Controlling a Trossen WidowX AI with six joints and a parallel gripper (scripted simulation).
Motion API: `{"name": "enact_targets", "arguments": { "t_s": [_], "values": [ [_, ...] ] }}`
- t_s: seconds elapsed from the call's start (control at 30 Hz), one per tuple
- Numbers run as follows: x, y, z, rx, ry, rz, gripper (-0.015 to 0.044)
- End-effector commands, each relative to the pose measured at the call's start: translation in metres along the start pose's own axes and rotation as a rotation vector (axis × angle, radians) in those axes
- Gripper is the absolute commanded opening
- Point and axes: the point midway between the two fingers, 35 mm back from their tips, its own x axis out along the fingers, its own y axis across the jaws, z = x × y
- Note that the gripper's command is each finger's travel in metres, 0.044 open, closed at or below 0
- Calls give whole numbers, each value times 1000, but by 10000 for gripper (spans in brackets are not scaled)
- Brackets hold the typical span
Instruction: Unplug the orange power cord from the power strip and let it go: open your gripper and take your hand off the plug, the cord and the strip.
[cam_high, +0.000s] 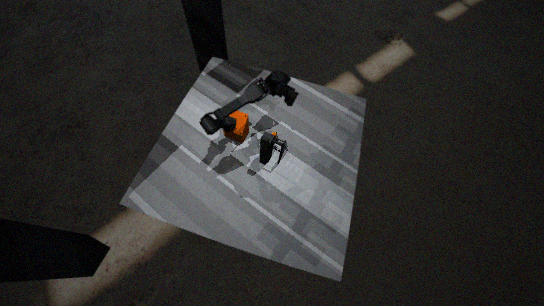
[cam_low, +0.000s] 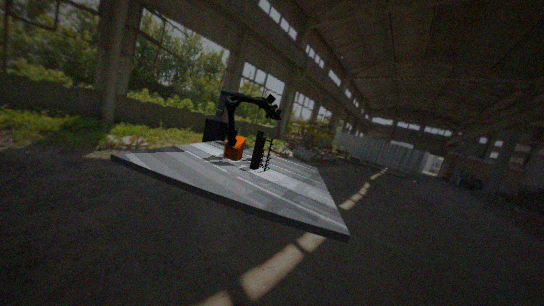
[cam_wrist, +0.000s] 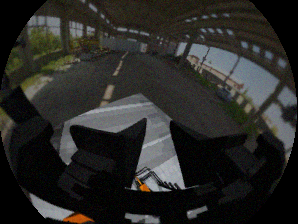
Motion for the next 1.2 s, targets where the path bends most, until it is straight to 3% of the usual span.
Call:
{"name": "enact_targets", "arguments": {
  "t_s": [0.0, 0.23, 0.47, 1.17],
  "values": [
    [29, 3, -47, -96, 208, 49, 160],
    [57, 16, -152, -297, 627, 233, 160],
    [48, 25, -248, -496, 1004, 530, 160],
    [35, 12, -259, -502, 1013, 540, 160]
  ]
}}
